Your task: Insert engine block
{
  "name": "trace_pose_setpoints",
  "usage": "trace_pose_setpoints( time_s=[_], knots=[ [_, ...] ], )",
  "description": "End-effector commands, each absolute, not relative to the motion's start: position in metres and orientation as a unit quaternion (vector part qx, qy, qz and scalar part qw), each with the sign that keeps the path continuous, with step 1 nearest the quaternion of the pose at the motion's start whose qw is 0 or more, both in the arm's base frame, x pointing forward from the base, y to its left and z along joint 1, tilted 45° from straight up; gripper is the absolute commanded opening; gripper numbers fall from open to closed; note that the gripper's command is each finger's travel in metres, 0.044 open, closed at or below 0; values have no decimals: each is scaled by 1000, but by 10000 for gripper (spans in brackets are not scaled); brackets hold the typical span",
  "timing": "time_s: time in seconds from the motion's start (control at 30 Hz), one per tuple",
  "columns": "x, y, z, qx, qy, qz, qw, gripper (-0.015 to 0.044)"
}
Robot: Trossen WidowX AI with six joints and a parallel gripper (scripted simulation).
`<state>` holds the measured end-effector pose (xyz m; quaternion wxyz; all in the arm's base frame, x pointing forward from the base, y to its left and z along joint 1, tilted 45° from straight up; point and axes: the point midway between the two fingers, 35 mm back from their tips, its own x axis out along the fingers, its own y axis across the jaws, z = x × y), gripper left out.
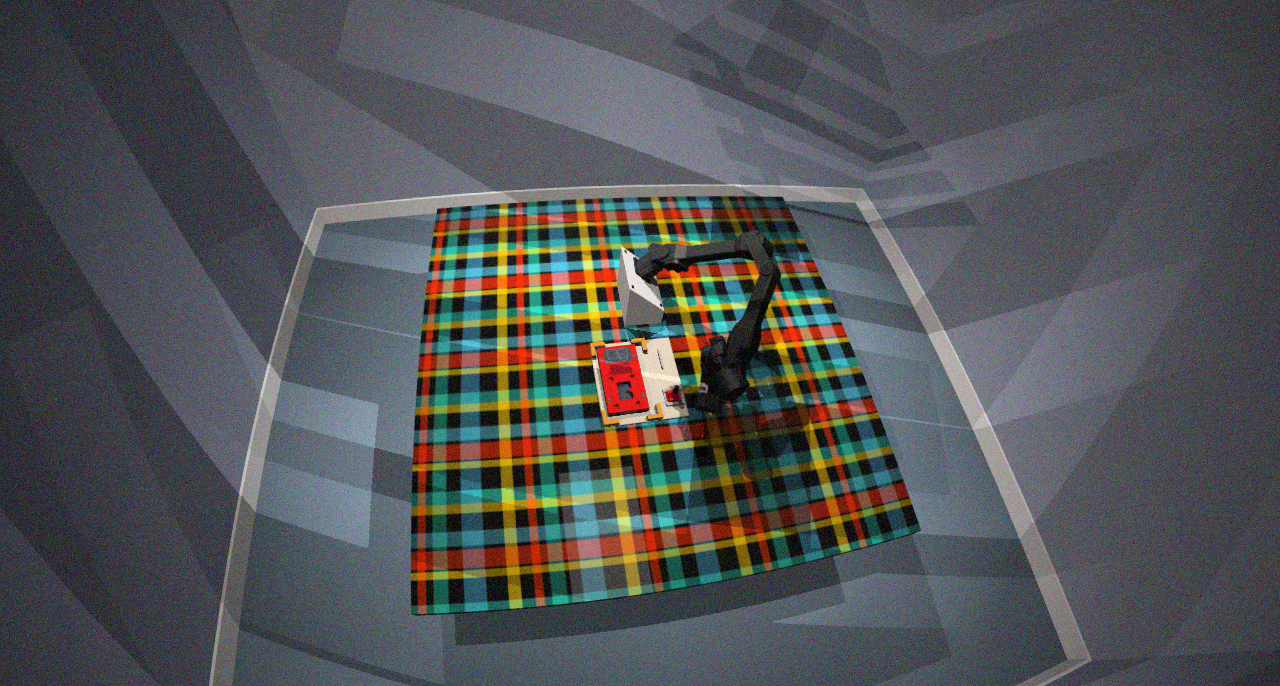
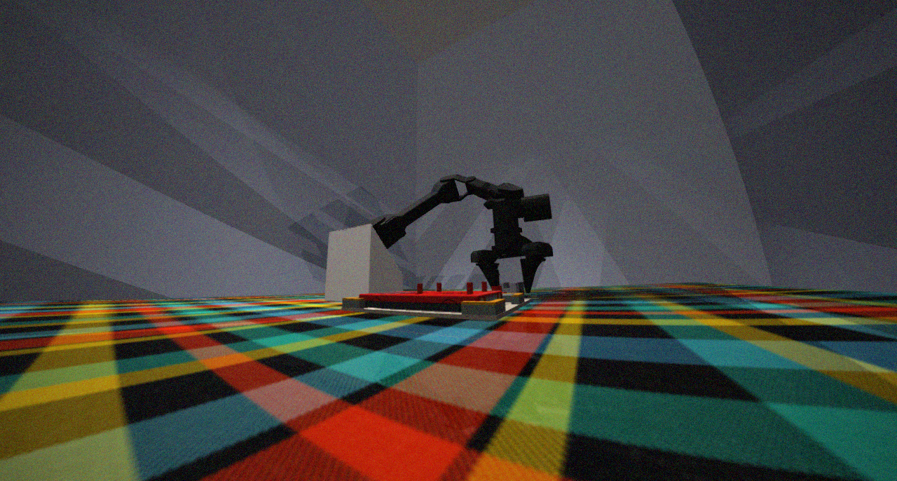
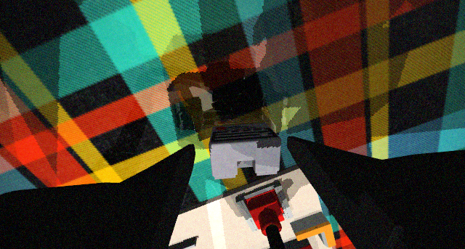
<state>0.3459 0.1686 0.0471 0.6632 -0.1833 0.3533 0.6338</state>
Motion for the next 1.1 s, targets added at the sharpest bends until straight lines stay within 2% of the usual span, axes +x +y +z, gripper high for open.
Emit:
trace_pose_setpoints(
  time_s=[0.0,0.1,0.33,0.57,1.07],
  knots=[
    [346,169,47,-182,354,633,664,309],
    [346,169,47,-182,354,633,664,230],
    [346,169,47,-182,354,633,664,183],
    [349,158,55,-184,355,632,664,0],
    [354,122,85,-186,357,631,663,0]
  ],
)
